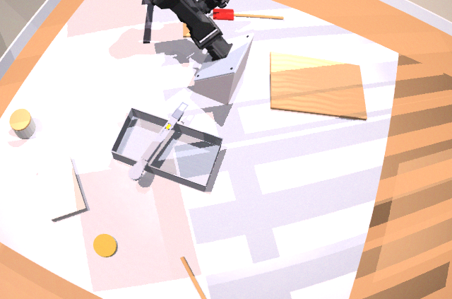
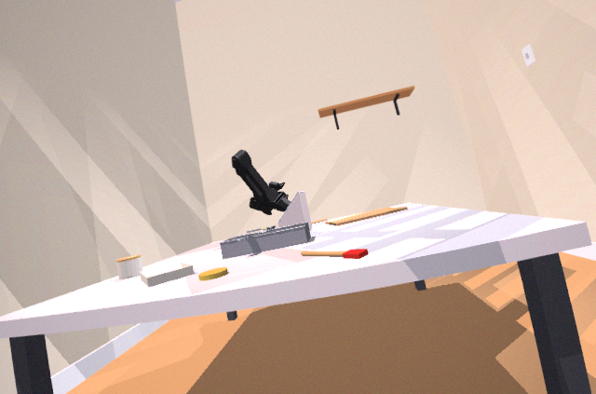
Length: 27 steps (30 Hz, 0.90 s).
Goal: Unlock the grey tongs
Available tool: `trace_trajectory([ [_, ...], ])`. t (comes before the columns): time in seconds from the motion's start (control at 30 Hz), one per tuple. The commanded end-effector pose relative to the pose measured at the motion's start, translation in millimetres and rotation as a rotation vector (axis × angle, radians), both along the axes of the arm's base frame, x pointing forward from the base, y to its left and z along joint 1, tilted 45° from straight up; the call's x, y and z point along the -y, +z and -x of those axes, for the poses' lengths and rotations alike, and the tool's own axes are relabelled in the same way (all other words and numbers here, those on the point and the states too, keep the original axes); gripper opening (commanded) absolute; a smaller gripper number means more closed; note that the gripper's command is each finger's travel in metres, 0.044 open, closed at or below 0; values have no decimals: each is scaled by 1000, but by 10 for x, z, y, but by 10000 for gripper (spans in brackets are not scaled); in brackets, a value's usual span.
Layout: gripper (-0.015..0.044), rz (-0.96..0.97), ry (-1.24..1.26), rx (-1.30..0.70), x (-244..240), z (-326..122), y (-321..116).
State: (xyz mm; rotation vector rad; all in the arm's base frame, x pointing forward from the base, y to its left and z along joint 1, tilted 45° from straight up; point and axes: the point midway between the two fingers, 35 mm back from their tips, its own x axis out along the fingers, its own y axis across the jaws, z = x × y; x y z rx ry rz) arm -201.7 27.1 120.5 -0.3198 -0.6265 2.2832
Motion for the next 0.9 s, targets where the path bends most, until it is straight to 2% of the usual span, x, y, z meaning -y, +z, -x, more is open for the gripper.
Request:
trace_trajectory([
  [0.0, 374, 1, 2, -1, 4, 2, 1],
  [0.13, 269, 26, 38, -14, 86, 47, 22],
  [0.17, 260, 38, 56, -20, 126, 67, 33],
  [0.5, 260, 254, 242, -137, 614, 322, 267],
  [0.87, 260, 571, 588, -185, 1546, 423, 555],
])
